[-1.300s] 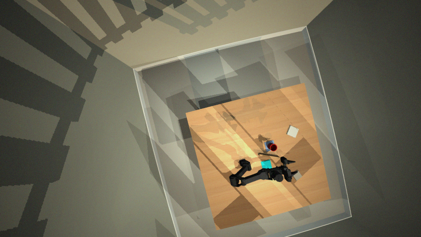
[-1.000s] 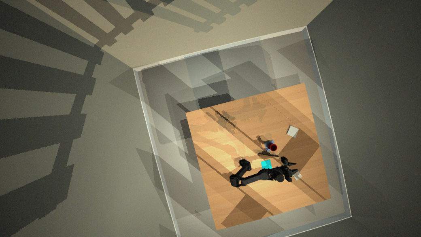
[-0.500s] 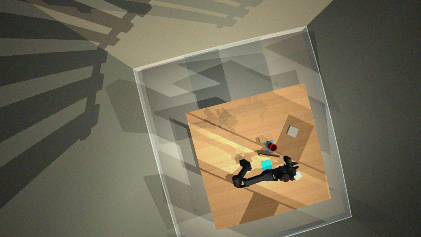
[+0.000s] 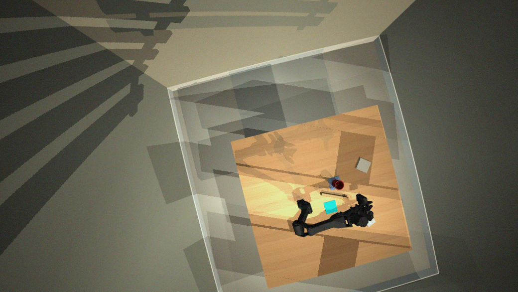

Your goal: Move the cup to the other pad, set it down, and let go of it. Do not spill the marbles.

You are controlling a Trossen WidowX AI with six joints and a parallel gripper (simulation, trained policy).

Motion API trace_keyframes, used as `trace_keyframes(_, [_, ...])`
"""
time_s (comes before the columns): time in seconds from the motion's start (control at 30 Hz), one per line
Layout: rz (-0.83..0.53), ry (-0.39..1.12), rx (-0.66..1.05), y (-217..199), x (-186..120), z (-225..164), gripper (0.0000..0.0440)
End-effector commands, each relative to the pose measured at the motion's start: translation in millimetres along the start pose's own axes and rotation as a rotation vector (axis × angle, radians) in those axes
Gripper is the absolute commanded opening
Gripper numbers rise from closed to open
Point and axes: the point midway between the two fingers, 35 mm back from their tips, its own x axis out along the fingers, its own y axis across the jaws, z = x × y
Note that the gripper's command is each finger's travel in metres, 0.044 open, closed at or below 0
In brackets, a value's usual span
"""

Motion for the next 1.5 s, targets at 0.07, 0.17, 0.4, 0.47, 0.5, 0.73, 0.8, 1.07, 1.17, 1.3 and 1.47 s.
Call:
trace_keyframes(0.07, [0.003, 0.066, 0.061, 6, 8, -3, 0.0125])
trace_keyframes(0.17, [-0.001, 0.102, 0.096, 8, 11, -4, 0.0126])
trace_keyframes(0.4, [-0.015, 0.186, 0.179, 15, 18, -8, 0.0131])
trace_keyframes(0.47, [-0.021, 0.211, 0.204, 17, 19, -10, 0.0132])
trace_keyframes(0.5, [-0.024, 0.223, 0.216, 18, 20, -11, 0.0133])
trace_keyframes(0.73, [-0.053, 0.311, 0.302, 25, 26, -17, 0.0136])
trace_keyframes(0.8, [-0.063, 0.336, 0.326, 26, 27, -19, 0.0137])
trace_keyframes(1.07, [-0.113, 0.438, 0.42, 33, 31, -30, 0.0136])
trace_keyframes(1.17, [-0.135, 0.476, 0.453, 35, 33, -34, 0.0135])
trace_keyframes(1.3, [-0.169, 0.526, 0.493, 38, 34, -41, 0.0133])
trace_keyframes(1.47, [-0.216, 0.588, 0.537, 40, 35, -51, 0.0129])
